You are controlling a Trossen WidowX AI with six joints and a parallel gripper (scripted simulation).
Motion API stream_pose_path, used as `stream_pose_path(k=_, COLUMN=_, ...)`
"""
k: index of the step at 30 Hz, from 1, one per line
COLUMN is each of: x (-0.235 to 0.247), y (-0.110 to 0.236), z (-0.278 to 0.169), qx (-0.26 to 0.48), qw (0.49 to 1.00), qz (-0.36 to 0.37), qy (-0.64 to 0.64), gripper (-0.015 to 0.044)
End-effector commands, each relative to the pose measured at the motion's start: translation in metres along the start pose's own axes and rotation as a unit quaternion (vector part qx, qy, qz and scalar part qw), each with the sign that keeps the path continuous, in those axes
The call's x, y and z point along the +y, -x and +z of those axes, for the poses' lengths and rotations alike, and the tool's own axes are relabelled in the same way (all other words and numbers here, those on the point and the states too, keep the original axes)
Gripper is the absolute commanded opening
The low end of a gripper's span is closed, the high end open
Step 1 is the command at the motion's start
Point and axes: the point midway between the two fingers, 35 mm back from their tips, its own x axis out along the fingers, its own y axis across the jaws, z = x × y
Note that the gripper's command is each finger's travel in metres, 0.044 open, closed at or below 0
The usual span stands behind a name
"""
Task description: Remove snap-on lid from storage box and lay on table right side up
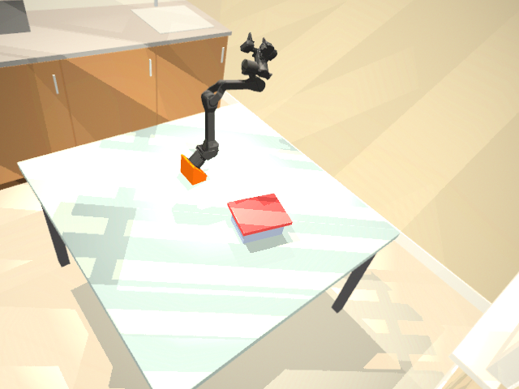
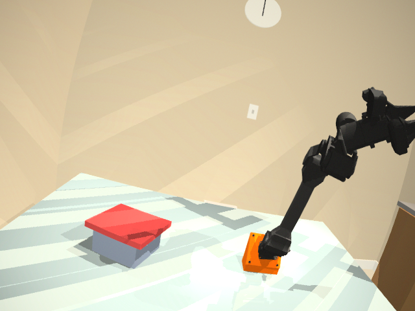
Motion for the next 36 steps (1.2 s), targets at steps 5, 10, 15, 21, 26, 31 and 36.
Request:
stream_pose_path(k=5, x=-0.043, y=0.009, z=-0.01, qx=-0.007, qw=0.997, qz=-0.081, qy=0.005, gripper=0.0269)
stream_pose_path(k=10, x=-0.119, y=0.041, z=-0.031, qx=0.001, qw=0.973, qz=-0.225, qy=-0.049, gripper=0.0235)
stream_pose_path(k=15, x=-0.154, y=0.069, z=-0.032, qx=-0.018, qw=0.953, qz=-0.299, qy=-0.047, gripper=0.0235)
stream_pose_path(k=21, x=-0.202, y=0.124, z=-0.038, qx=-0.038, qw=0.905, qz=-0.416, qy=-0.082, gripper=0.0235)
stream_pose_path(k=26, x=-0.234, y=0.191, z=-0.038, qx=-0.068, qw=0.842, qz=-0.526, qy=-0.102, gripper=0.0235)
stream_pose_path(k=31, x=-0.248, y=0.263, z=-0.034, qx=-0.111, qw=0.769, qz=-0.619, qy=-0.115, gripper=0.0235)
stream_pose_path(k=36, x=-0.244, y=0.338, z=-0.026, qx=-0.173, qw=0.681, qz=-0.7, qy=-0.127, gripper=0.0235)
